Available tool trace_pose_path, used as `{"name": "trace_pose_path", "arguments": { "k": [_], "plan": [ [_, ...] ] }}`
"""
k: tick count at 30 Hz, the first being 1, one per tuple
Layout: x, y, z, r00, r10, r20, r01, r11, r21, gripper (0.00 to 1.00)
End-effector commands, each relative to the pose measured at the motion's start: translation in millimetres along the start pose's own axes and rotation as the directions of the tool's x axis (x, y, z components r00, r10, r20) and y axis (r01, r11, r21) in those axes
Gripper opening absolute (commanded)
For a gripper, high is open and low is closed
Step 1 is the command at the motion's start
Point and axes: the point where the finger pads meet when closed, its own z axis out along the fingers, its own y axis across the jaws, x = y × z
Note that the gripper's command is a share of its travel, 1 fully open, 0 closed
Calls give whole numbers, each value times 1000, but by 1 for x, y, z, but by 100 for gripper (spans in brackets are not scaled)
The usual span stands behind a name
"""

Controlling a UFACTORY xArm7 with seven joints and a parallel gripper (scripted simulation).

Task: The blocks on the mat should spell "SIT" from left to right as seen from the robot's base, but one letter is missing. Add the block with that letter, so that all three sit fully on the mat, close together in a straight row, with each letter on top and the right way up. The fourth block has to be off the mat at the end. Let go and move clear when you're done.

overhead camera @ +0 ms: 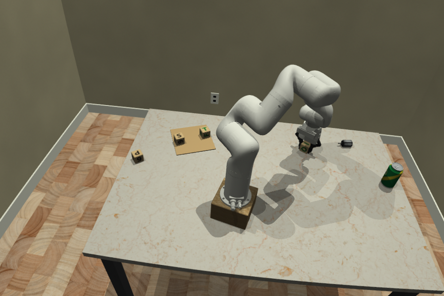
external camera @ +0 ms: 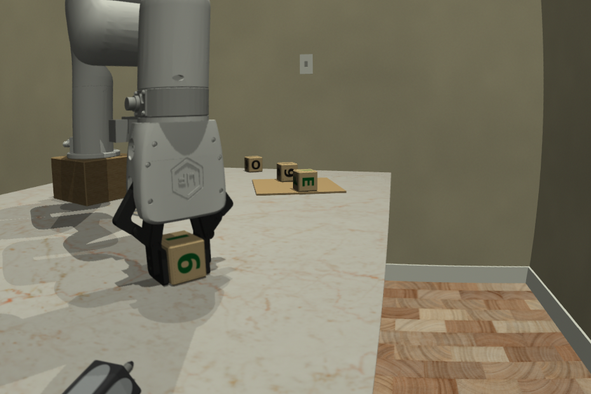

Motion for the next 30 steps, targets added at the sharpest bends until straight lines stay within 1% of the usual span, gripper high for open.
{"name": "trace_pose_path", "arguments": {
  "k": [1,4,10,14,19,27,29,30],
  "plan": [
    [-6,-1,-14,1000,1,14,-1,1000,2,44],
    [-5,-1,-33,1000,1,14,-1,1000,2,44],
    [-5,-1,-77,1000,1,14,-1,1000,2,44],
    [-4,-1,-96,1000,1,14,-1,1000,2,44],
    [-4,-1,-100,1000,1,14,-1,1000,2,44],
    [-4,-1,-100,1000,-1,14,1,1000,2,44],
    [-4,9,-99,999,-37,12,37,999,2,44],
    [-3,20,-98,997,-83,9,83,997,2,44]
  ]
}}
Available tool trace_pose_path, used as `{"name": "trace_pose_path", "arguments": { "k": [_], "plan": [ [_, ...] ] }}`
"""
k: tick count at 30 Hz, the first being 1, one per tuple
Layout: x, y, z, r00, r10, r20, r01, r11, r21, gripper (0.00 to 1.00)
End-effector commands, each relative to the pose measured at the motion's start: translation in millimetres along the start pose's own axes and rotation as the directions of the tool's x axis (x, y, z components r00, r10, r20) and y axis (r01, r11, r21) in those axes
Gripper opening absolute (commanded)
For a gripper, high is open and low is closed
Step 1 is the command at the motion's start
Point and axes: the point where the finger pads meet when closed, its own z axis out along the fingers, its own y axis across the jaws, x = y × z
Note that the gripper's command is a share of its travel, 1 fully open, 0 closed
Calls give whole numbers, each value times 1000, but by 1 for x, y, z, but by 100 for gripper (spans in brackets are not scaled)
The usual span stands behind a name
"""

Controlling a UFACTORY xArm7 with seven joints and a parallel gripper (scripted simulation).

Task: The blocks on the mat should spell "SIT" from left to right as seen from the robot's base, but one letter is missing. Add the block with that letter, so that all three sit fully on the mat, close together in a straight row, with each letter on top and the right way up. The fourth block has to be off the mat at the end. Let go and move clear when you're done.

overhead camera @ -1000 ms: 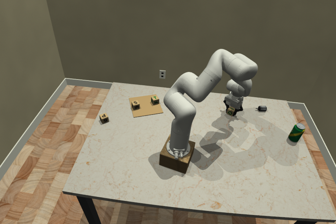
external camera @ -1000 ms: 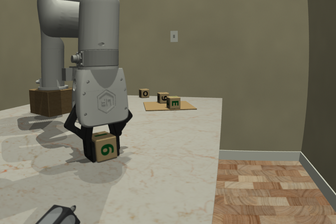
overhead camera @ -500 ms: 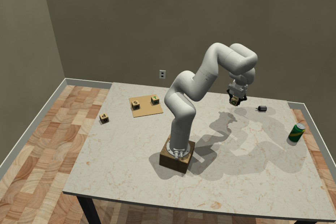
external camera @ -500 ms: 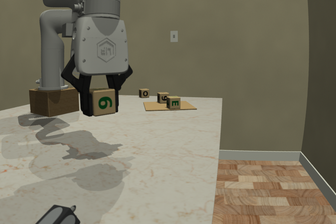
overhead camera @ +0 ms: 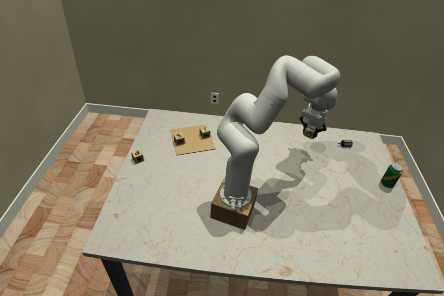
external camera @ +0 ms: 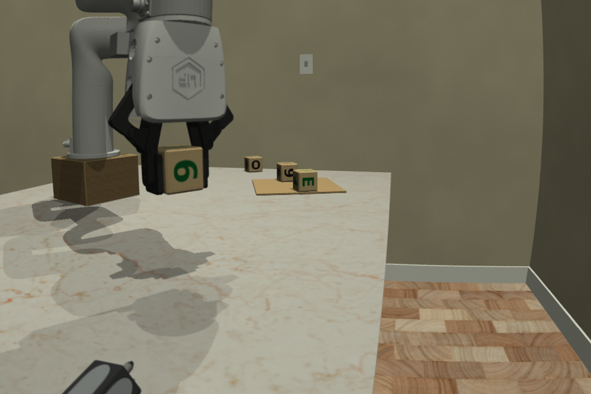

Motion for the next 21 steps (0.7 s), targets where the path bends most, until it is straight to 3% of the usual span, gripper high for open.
{"name": "trace_pose_path", "arguments": {
  "k": [1,3,4,10,18,20,21],
  "plan": [
    [0,37,0,990,-139,-2,139,990,-3,44],
    [0,37,0,990,-139,-2,139,990,-3,44],
    [2,59,2,974,-225,-7,225,974,-5,44],
    [11,110,5,906,-423,-15,423,906,-10,44],
    [31,182,8,739,-673,-21,673,739,-20,44],
    [31,182,8,739,-673,-21,673,739,-20,44],
    [40,206,8,663,-748,-22,748,664,-23,44]
  ]
}}
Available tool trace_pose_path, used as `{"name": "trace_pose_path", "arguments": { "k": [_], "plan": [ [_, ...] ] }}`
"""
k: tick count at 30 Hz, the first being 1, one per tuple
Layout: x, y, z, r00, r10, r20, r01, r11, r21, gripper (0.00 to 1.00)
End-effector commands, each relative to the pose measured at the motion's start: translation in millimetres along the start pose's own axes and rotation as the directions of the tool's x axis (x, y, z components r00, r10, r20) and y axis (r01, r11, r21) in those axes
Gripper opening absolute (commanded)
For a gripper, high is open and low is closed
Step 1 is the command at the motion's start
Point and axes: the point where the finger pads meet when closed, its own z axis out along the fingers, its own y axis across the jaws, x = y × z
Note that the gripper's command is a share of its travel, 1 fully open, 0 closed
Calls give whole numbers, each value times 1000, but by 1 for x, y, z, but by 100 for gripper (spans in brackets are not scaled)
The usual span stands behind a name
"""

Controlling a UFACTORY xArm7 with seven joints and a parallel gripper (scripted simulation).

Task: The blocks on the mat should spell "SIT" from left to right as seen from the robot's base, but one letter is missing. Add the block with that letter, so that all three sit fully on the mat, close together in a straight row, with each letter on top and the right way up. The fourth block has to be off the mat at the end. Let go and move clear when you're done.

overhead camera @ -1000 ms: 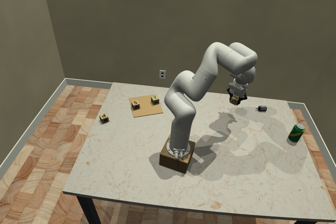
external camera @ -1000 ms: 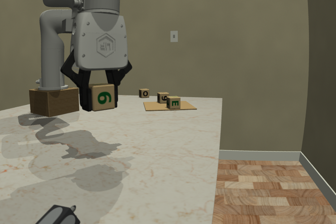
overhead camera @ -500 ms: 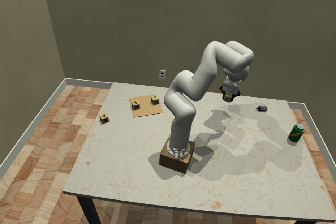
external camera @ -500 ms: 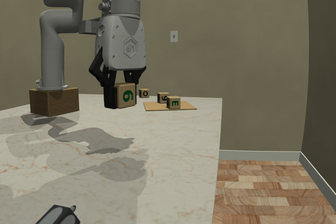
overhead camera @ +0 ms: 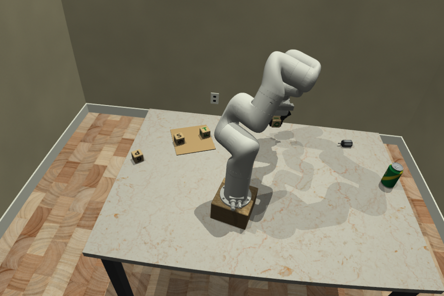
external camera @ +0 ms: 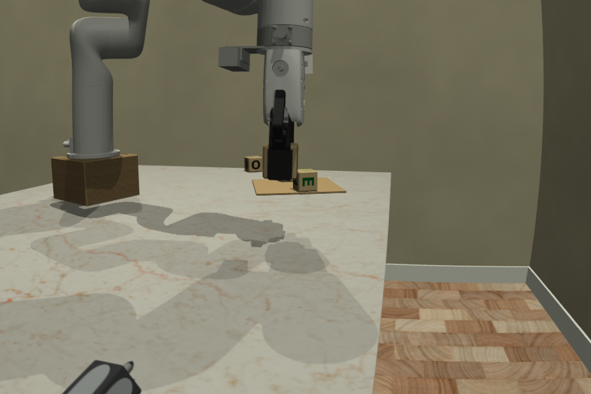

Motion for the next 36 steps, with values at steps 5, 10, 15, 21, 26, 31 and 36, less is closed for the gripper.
{"name": "trace_pose_path", "arguments": {
  "k": [5,10,15,21,26,31,36],
  "plan": [
    [-22,58,0,964,-265,-4,265,964,2,44],
    [-33,102,1,897,-442,-9,442,897,1,44],
    [-38,137,2,821,-571,-11,571,821,0,44],
    [-42,187,2,678,-735,-14,735,678,0,44],
    [-42,232,2,526,-850,-16,850,526,1,44],
    [-38,274,1,357,-934,-19,934,357,3,44],
    [-33,307,1,218,-976,-21,976,218,5,44]
  ]
}}
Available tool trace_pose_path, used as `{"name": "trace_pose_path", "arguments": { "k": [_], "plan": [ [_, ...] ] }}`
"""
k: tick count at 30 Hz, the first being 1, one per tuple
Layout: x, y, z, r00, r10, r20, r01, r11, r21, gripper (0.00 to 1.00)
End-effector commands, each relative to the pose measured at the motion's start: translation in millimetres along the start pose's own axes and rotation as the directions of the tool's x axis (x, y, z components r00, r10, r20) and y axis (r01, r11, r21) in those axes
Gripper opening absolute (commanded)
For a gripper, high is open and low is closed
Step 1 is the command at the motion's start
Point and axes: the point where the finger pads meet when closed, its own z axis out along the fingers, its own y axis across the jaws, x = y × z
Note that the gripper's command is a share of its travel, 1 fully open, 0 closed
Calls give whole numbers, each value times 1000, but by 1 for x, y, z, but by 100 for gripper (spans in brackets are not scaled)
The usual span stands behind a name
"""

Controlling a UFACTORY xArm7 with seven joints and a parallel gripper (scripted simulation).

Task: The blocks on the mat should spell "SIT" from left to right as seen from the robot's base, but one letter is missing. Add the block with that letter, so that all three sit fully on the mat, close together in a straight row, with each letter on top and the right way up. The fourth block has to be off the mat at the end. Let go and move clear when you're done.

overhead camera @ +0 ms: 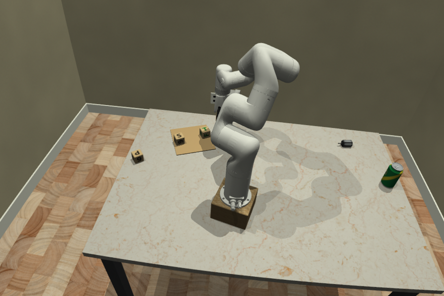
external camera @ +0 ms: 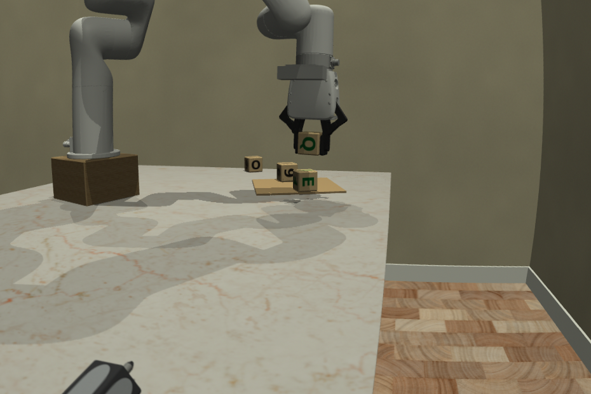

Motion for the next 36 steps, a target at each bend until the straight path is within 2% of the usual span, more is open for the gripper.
{"name": "trace_pose_path", "arguments": {
  "k": [1,6,12,14,16,18,36],
  "plan": [
    [-31,14,-3,990,-140,1,140,990,8,44],
    [-66,38,-5,945,-327,-3,327,945,16,44],
    [-106,69,-8,847,-531,-11,531,847,25,44],
    [-106,69,-8,847,-531,-11,531,847,25,44],
    [-121,82,-10,794,-608,-16,608,793,29,44],
    [-127,88,-10,771,-637,-17,637,770,31,44],
    [-127,88,-7,770,-638,-17,638,769,31,44]
  ]
}}
